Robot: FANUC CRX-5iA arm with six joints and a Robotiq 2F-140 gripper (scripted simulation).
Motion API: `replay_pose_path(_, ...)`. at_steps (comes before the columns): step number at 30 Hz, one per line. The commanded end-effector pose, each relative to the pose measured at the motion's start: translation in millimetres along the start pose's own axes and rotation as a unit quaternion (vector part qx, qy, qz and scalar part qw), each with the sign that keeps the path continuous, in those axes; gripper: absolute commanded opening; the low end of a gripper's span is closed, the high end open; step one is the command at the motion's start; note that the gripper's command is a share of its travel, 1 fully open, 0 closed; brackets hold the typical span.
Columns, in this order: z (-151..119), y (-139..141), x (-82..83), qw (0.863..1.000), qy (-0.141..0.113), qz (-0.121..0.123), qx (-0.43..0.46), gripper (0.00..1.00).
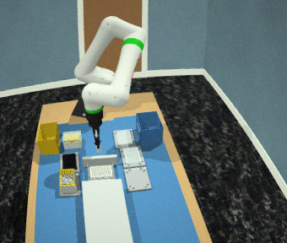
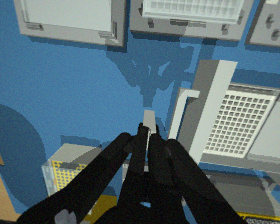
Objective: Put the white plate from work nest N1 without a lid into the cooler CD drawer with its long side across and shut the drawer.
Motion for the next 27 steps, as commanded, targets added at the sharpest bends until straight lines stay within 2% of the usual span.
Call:
replay_pose_path(1,-0.1,0.2,-3.3,1.000,0.000,0.000,0.000,0.00)
replay_pose_path(27,-0.1,0.2,-32.6,1.000,0.000,0.000,0.000,0.00)
Point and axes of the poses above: the point where the finger pads meet when closed, its own x axis back along the fingers, its own y axis across the jaws, z = x × y, the point moved 5 cm from there along x, back along the fingers, and after that the axes turned 1 degree about -x, right-handed, at the moved point
